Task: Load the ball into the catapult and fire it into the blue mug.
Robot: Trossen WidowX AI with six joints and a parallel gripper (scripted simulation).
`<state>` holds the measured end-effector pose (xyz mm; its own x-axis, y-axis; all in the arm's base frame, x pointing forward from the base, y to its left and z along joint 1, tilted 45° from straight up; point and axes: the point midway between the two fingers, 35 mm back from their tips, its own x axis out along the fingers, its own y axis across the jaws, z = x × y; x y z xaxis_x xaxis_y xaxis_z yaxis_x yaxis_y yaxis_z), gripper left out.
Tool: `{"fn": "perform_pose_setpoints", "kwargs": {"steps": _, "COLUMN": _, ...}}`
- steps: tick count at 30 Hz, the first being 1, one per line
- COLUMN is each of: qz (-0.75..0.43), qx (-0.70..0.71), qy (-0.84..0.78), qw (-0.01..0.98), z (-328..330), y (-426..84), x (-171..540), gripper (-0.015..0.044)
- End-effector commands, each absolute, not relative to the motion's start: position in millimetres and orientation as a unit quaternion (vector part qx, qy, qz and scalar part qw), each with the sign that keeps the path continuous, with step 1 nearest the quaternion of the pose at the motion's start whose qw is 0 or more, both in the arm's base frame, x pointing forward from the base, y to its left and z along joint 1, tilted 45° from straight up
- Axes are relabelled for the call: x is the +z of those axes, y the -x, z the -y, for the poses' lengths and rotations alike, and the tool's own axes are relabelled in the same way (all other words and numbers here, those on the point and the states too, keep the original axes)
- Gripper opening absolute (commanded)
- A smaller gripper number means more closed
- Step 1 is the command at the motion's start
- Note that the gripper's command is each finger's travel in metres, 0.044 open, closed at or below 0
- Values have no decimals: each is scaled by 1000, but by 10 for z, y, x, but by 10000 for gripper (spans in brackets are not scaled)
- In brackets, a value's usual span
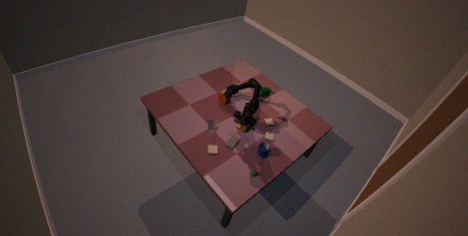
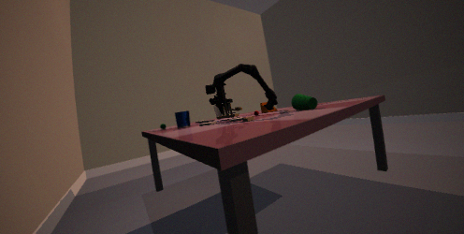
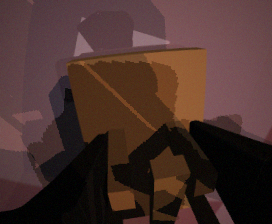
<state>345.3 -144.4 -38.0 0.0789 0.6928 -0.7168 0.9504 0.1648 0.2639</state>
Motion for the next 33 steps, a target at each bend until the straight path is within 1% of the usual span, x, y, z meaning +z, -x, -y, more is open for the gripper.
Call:
{"fn": "perform_pose_setpoints", "kwargs": {"steps": 1, "qz": -654, "qx": -168, "qy": -629, "qw": 385, "z": 1411, "y": -3460, "x": -421, "gripper": 0}}
{"fn": "perform_pose_setpoints", "kwargs": {"steps": 12, "qz": -658, "qx": -166, "qy": -624, "qw": 387, "z": 1374, "y": -3459, "x": -449, "gripper": 0}}
{"fn": "perform_pose_setpoints", "kwargs": {"steps": 28, "qz": -657, "qx": -166, "qy": -624, "qw": 389, "z": 1435, "y": -3465, "x": -396, "gripper": 420}}
{"fn": "perform_pose_setpoints", "kwargs": {"steps": 29, "qz": -656, "qx": -167, "qy": -624, "qw": 391, "z": 1511, "y": -3469, "x": -328, "gripper": 440}}
{"fn": "perform_pose_setpoints", "kwargs": {"steps": 33, "qz": -651, "qx": -167, "qy": -621, "qw": 403, "z": 1888, "y": -3433, "x": 48, "gripper": 440}}
